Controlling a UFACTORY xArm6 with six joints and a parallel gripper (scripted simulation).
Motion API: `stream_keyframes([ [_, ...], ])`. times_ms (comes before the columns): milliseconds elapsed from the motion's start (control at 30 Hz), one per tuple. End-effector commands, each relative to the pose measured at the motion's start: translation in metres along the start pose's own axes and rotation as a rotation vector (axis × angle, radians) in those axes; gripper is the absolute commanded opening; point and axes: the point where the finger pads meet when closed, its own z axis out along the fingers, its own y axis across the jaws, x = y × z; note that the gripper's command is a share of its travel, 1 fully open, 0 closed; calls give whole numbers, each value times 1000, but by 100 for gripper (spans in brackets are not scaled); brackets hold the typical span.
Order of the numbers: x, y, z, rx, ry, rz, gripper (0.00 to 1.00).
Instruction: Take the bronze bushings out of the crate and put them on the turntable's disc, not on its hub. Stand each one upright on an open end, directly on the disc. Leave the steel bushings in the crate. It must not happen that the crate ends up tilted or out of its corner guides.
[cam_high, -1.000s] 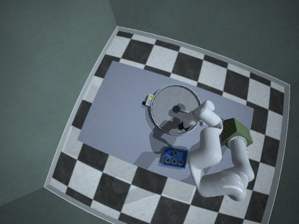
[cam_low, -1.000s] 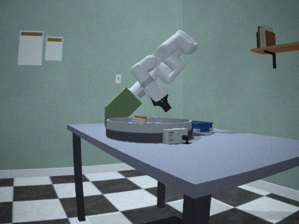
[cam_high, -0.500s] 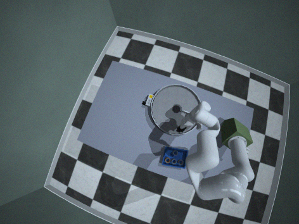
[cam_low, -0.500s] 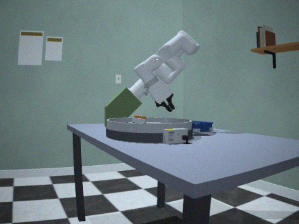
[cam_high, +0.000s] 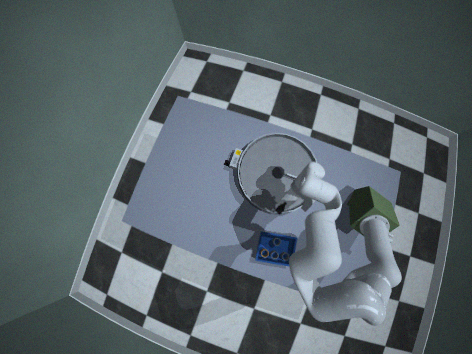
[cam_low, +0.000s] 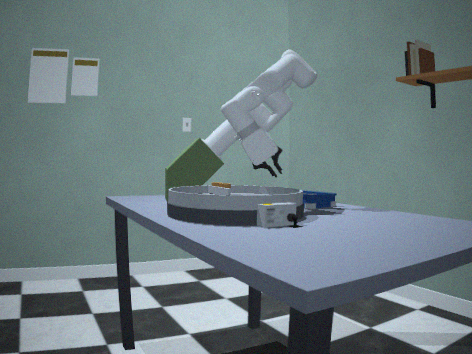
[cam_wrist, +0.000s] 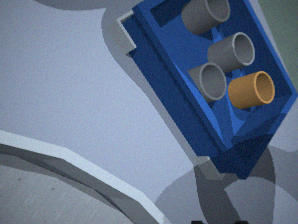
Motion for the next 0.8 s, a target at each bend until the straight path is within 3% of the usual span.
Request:
stream_keyframes([
  [0,2,9,6,23,40,185,16],
  [767,19,40,34,164,131,876,16],
])
